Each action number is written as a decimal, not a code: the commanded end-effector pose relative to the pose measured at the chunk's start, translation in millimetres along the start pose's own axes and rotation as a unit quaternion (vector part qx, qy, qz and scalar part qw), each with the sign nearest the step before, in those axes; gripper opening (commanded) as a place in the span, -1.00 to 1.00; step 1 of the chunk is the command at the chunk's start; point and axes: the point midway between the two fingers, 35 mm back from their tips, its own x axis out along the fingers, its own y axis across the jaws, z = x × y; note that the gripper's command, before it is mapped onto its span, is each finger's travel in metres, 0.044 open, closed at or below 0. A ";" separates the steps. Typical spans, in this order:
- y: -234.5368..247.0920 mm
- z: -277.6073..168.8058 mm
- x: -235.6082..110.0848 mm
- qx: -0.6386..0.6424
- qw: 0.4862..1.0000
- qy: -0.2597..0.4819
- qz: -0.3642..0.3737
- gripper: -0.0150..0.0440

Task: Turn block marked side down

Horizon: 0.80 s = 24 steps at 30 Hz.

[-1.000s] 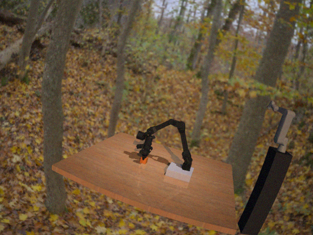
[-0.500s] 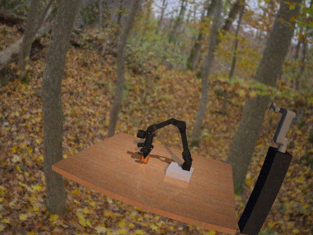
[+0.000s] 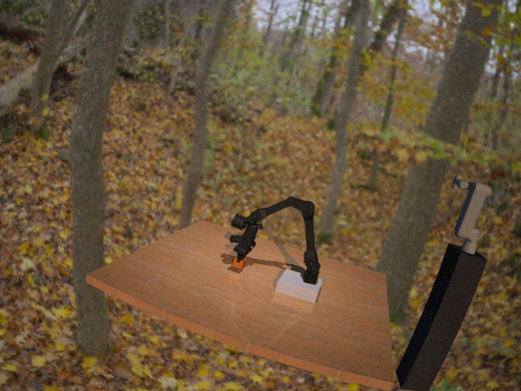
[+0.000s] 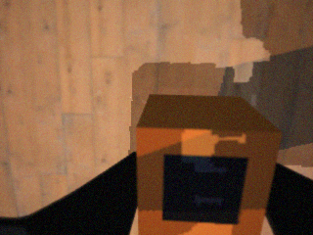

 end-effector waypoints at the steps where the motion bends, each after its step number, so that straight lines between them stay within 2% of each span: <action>1: -0.4 -0.7 -0.2 -0.001 1.000 -0.029 -0.002 -0.49; 24: -0.4 -8.1 -0.9 -0.001 0.982 -0.191 -0.002 -0.49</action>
